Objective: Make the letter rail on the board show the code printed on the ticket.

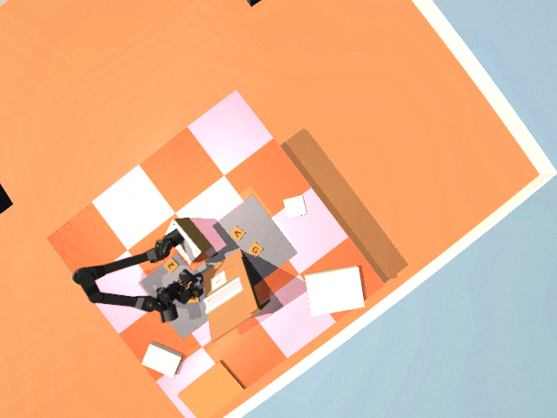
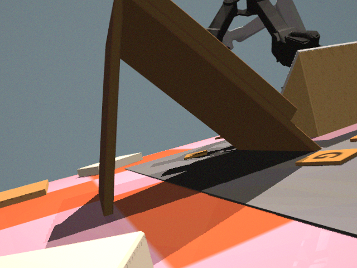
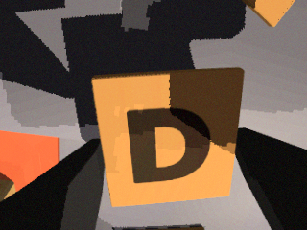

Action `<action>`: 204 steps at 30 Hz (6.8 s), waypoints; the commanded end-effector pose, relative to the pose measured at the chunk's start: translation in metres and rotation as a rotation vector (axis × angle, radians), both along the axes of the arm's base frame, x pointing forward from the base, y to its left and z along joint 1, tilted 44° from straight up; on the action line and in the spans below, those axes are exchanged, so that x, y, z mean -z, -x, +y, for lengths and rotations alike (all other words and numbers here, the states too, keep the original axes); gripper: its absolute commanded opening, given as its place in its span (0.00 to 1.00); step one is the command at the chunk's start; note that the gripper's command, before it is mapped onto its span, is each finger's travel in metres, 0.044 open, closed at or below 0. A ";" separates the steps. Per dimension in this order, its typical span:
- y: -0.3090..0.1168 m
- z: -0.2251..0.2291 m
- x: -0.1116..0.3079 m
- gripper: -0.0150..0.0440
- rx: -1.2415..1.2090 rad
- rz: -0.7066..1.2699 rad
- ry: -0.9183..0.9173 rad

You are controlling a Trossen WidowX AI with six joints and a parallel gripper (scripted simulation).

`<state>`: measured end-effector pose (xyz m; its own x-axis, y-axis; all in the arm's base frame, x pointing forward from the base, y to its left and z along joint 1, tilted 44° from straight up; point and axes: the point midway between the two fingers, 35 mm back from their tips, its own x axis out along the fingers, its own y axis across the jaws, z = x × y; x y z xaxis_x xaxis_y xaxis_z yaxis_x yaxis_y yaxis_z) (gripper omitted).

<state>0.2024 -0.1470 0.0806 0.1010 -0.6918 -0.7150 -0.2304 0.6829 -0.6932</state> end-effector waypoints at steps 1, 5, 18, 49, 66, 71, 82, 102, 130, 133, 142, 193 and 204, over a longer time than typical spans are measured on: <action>0.000 0.002 -0.002 0.25 0.003 -0.003 0.002; -0.003 0.003 -0.002 0.25 -0.008 -0.020 -0.003; -0.063 0.036 -0.036 0.25 -0.197 -0.398 -0.055; -0.106 0.087 -0.093 0.25 -0.435 -0.787 -0.115; -0.106 0.093 -0.087 0.25 -0.435 -0.786 -0.115; -0.106 0.095 -0.085 0.25 -0.435 -0.786 -0.116; -0.106 0.099 -0.081 0.25 -0.435 -0.786 -0.116; -0.106 0.106 -0.075 0.25 -0.434 -0.786 -0.116; -0.107 0.117 -0.065 0.25 -0.434 -0.786 -0.117; -0.107 0.118 -0.064 0.25 -0.434 -0.786 -0.117; -0.107 0.121 -0.061 0.25 -0.434 -0.786 -0.117; -0.108 0.140 -0.043 0.25 -0.433 -0.786 -0.119; -0.108 0.144 -0.039 0.25 -0.433 -0.786 -0.119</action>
<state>0.3102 -0.0042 0.1210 0.8257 -0.4037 -0.3940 0.0234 0.7224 -0.6911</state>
